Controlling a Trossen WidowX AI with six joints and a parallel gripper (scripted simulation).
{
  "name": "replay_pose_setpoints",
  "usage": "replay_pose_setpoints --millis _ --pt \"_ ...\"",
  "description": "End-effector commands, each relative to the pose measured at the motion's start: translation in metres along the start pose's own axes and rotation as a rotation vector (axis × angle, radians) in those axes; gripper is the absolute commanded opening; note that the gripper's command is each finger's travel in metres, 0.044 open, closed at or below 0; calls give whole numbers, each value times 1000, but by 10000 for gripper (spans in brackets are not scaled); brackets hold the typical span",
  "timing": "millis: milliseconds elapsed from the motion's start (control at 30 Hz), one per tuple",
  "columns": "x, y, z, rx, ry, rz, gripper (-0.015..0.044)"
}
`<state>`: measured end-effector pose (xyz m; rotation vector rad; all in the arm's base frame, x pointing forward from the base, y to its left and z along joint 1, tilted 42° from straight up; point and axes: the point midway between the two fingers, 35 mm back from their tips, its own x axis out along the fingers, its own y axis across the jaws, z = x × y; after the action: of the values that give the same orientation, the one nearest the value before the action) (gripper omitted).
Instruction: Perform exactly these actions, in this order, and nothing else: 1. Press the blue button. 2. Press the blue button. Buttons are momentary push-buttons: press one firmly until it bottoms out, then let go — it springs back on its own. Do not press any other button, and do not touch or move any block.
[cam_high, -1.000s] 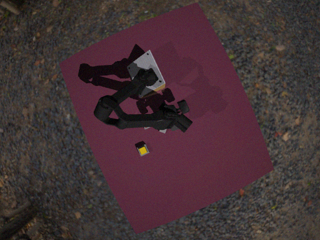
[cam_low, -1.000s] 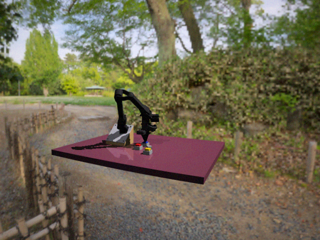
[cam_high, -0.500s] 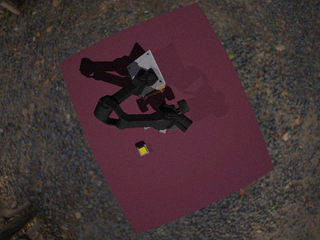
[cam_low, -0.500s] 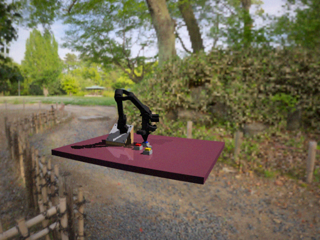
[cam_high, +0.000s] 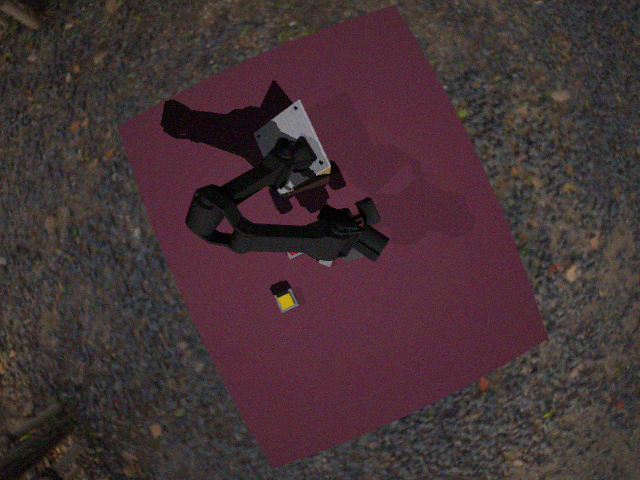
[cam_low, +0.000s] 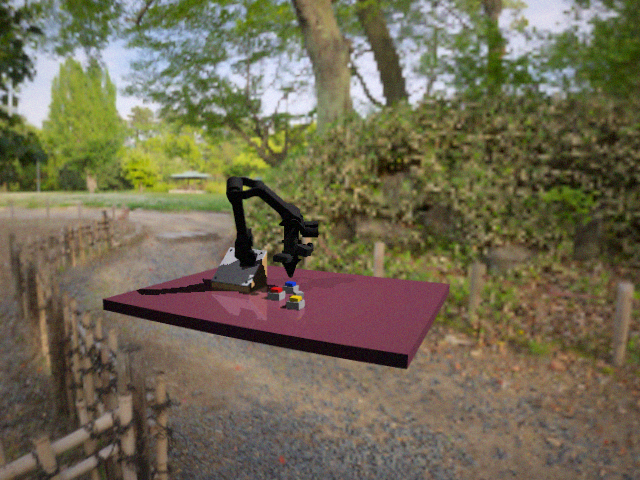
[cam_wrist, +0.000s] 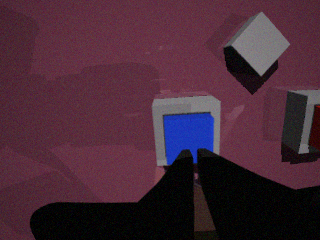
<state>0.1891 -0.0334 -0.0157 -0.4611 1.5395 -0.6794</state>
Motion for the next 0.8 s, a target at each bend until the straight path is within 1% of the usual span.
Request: replay_pose_setpoints --millis 0,433,767 --pt "6 0 0 -1 0 1 20" --pt "26 -1 -1 -1 0 0 20" --pt "28 -1 -1 -1 0 0 20"
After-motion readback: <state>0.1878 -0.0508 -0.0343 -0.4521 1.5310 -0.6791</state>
